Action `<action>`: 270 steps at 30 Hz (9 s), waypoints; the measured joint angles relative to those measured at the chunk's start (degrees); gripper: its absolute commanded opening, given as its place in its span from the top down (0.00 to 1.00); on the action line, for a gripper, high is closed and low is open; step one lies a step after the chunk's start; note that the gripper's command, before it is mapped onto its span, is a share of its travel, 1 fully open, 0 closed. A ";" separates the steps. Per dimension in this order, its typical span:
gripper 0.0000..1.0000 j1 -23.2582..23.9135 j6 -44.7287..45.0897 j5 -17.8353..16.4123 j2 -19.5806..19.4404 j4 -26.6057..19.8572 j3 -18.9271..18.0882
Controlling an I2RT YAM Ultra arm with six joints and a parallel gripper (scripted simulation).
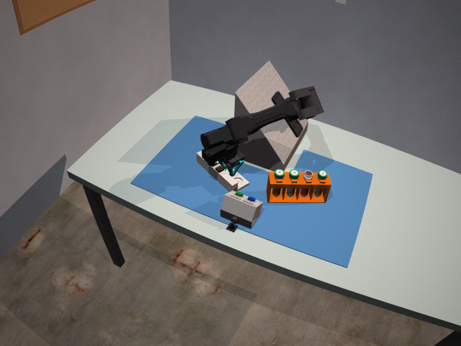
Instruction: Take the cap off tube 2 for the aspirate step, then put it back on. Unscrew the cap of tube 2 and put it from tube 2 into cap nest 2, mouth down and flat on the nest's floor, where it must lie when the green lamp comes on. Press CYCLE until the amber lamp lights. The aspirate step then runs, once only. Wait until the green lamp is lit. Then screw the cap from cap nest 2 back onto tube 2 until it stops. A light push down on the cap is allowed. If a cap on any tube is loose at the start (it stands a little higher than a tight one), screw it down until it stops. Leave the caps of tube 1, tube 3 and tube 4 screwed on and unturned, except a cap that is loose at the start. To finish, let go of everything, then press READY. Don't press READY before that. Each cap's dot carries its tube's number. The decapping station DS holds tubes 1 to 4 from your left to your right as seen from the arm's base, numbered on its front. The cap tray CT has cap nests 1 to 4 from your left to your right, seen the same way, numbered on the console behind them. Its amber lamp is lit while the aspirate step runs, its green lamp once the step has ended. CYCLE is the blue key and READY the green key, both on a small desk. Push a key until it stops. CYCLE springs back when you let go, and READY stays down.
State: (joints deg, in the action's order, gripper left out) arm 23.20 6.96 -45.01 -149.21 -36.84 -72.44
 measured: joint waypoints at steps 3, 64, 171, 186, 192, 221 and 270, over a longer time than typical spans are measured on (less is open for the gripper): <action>1.00 0.00 -0.04 0.00 0.00 0.04 0.00; 1.00 10.38 35.45 5.92 14.97 -33.18 -8.94; 1.00 -17.75 33.73 -4.20 54.47 -32.48 3.13; 1.00 -18.58 32.68 -4.26 54.49 -30.95 4.02; 1.00 -18.86 32.20 -4.28 54.53 -30.27 4.39; 0.51 -18.99 31.67 -4.28 54.51 -29.55 4.50; 1.00 -20.20 -6.12 -4.37 54.62 -27.26 5.88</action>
State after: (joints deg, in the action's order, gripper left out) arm 3.01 0.84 -49.39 -94.59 -64.10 -66.57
